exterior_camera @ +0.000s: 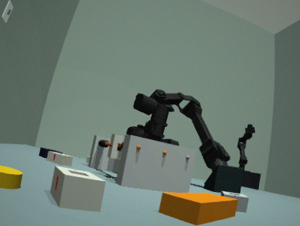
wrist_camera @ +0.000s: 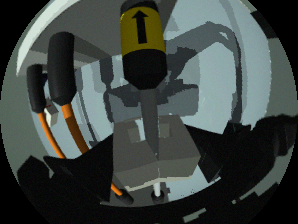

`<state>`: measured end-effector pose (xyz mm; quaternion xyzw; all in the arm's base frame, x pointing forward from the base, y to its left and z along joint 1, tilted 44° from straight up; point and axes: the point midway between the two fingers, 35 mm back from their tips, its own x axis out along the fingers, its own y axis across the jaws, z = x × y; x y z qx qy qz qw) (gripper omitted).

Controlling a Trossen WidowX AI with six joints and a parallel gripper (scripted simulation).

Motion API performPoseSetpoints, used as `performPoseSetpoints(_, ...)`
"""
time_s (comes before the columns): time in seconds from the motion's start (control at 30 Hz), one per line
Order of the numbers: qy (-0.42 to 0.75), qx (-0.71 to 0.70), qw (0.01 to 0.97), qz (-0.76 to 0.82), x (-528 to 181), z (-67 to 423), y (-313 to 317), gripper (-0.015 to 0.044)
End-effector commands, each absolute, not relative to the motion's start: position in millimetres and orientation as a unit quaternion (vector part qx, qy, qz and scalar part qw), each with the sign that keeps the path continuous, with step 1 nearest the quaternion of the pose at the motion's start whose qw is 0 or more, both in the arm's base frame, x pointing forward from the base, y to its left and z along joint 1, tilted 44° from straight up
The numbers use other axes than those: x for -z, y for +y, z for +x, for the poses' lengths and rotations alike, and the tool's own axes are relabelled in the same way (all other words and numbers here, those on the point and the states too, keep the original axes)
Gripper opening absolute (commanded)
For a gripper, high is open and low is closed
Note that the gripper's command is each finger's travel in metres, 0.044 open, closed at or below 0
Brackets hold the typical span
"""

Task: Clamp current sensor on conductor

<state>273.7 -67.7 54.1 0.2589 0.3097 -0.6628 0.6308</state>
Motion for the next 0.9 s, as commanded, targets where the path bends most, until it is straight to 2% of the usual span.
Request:
performPoseSetpoints(0.0,0.31,0.663,0.631,0.259,-54.4,273.7,-67.1,0.0347)
performPoseSetpoints(0.3,0.31,0.663,0.631,0.259,-54.4,273.7,-67.1,0.0287)
performPoseSetpoints(0.67,0.31,0.663,0.631,0.259,-54.4,273.7,-67.1,0.0)
performPoseSetpoints(0.87,0.31,0.663,0.631,0.259,-54.4,273.7,-67.1,0.0)
